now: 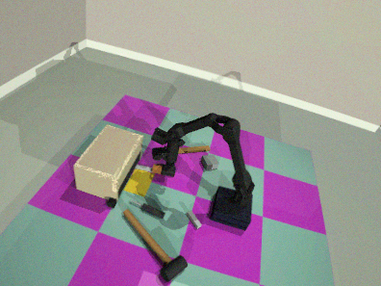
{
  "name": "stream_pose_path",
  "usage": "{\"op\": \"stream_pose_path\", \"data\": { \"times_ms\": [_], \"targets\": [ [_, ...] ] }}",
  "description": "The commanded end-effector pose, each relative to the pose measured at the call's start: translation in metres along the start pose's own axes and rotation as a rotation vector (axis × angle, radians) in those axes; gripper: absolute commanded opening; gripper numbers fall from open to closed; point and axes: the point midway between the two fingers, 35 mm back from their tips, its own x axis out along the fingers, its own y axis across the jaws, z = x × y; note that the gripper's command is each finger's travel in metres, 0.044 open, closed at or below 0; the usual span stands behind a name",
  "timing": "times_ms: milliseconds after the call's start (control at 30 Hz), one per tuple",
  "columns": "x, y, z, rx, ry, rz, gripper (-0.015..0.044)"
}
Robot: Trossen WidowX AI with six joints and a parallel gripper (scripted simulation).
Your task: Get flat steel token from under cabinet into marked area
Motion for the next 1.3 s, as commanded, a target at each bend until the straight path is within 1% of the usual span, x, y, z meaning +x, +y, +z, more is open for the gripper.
{"op": "stream_pose_path", "data": {
  "times_ms": [0,1267],
  "targets": [
    [0.0,0.0,0.006,0.005,-0.001,-0.002,0.0],
    [-0.001,0.0,0.042,0.005,-0.004,-0.002,0.0]
  ]
}}
